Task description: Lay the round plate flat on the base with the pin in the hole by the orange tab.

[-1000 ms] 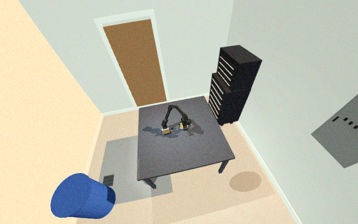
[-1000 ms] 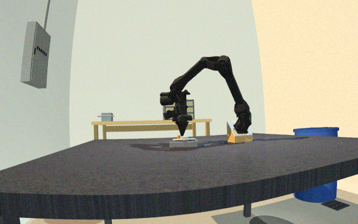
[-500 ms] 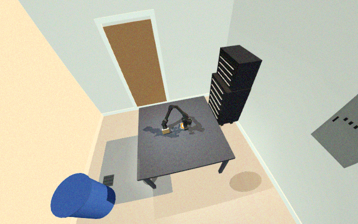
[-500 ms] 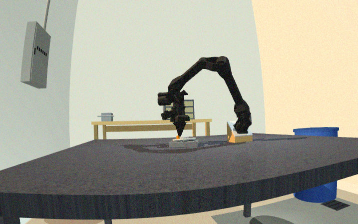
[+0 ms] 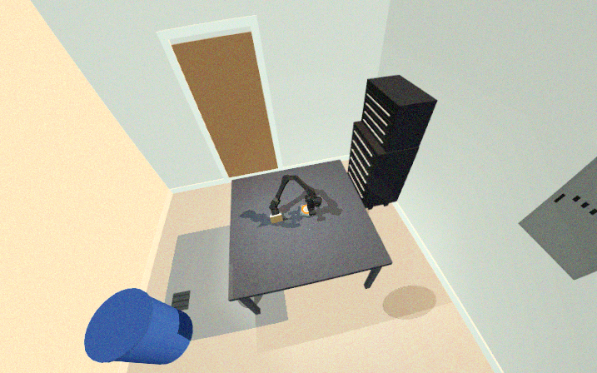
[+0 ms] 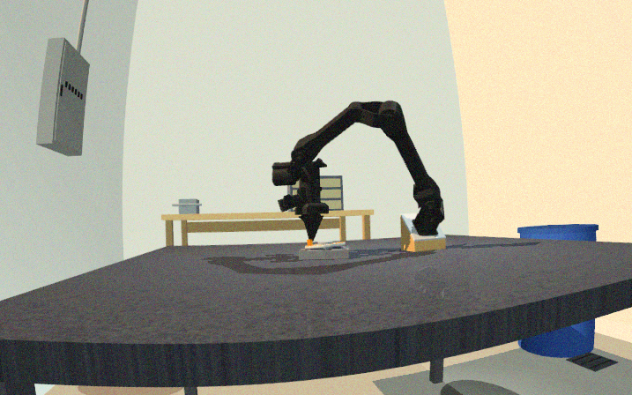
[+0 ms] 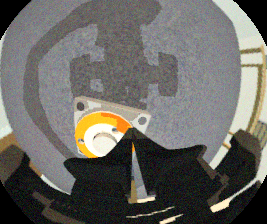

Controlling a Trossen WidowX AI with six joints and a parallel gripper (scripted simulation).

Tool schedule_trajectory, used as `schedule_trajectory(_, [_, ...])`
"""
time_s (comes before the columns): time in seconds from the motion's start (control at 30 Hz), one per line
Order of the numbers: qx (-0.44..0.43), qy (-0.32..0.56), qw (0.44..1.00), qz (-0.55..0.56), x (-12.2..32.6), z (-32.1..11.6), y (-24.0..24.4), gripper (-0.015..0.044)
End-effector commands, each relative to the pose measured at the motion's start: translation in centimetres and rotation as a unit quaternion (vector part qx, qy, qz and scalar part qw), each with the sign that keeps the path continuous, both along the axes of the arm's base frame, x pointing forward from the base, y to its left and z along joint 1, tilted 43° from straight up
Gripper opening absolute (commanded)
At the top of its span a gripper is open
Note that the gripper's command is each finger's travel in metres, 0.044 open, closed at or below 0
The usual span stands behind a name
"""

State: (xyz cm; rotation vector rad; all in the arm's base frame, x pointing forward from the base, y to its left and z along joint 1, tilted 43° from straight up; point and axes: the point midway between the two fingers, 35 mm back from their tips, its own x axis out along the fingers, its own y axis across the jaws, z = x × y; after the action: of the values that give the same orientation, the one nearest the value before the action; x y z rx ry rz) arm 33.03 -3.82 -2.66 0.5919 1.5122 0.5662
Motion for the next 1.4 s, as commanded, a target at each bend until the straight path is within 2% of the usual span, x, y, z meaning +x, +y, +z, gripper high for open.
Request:
schedule_trajectory(0.0, [0.003, -0.001, 1.000, 0.002, 0.6, 0.2, 0.6, 0.0000])
schedule_trajectory(1.37, [0.004, -0.001, 1.000, 0.002, 2.3, 2.7, 3.0, 0.0000])
